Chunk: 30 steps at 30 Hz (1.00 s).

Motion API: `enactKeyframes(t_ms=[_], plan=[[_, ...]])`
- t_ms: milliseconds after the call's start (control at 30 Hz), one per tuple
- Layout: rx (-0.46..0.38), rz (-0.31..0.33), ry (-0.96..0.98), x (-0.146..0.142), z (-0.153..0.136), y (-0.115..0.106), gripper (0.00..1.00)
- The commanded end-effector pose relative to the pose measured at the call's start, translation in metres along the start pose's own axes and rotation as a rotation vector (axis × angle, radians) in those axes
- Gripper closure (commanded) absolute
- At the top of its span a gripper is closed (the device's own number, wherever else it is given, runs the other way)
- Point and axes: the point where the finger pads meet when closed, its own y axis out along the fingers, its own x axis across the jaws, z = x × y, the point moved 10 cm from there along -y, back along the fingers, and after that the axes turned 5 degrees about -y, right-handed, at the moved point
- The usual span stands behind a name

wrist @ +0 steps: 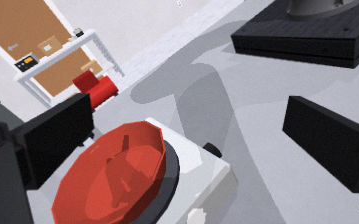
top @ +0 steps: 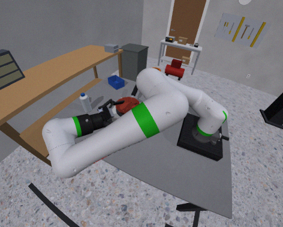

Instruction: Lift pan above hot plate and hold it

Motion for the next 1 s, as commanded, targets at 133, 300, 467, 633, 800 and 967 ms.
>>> enactKeyframes(t_ms=[133, 300, 467, 633, 800, 967], plan=[[-0.002, 0.000, 0.001, -0.0006, 0.0012, -0.0006, 0.00], [-0.002, 0.000, 0.001, -0.0006, 0.0012, -0.0006, 0.00], [-0.002, 0.000, 0.001, -0.0006, 0.0012, -0.0006, 0.00], [-0.002, -0.001, 0.001, -0.0007, 0.0012, -0.0004, 0.59], [-0.006, -0.012, -0.004, -0.0020, 0.0017, 0.0014, 0.59], [-0.019, -0.046, -0.022, -0.0060, 0.0033, 0.0074, 0.59]])
